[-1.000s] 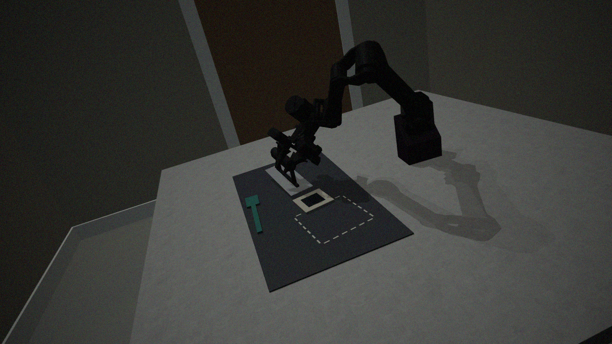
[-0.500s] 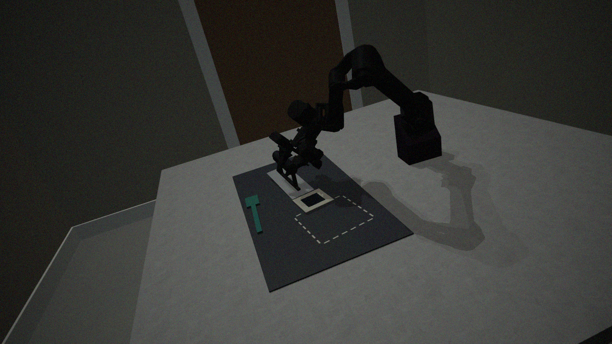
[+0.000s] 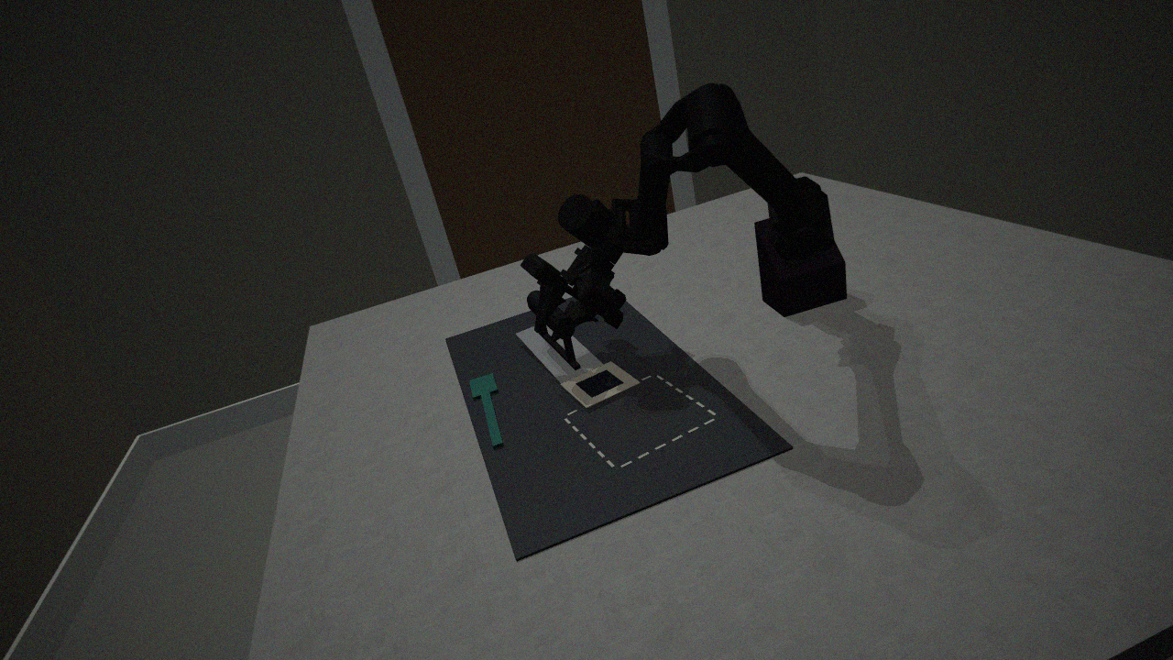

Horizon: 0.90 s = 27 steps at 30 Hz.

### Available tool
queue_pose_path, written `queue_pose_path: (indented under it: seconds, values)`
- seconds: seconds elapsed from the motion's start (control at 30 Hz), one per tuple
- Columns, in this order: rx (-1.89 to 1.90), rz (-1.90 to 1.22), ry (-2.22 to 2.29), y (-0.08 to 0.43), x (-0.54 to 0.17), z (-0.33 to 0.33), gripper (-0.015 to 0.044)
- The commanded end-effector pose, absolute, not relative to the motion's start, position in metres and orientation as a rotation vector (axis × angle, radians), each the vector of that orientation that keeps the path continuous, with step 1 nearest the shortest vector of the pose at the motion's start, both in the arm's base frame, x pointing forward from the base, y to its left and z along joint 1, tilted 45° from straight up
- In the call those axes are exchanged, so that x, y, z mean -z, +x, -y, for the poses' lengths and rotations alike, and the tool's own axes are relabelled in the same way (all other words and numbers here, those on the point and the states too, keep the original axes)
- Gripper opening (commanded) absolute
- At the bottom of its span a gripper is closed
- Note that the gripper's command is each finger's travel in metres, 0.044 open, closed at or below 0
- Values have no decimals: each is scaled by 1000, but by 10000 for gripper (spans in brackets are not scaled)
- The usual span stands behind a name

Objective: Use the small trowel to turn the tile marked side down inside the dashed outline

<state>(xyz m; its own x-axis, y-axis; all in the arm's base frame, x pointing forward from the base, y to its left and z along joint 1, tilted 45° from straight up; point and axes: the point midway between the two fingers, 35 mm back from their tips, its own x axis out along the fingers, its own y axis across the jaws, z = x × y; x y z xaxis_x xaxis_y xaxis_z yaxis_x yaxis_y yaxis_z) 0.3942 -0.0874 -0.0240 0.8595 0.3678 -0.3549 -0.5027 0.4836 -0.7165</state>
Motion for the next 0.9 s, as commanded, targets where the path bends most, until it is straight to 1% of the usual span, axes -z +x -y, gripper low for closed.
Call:
queue_pose_path:
  seconds: [0.0,0.63,0.87]
  values:
    - [-542,-139,-935,395,14,78,0]
    - [-542,-138,-934,393,6,69,0]
    - [-561,-102,-848,392,4,78,0]
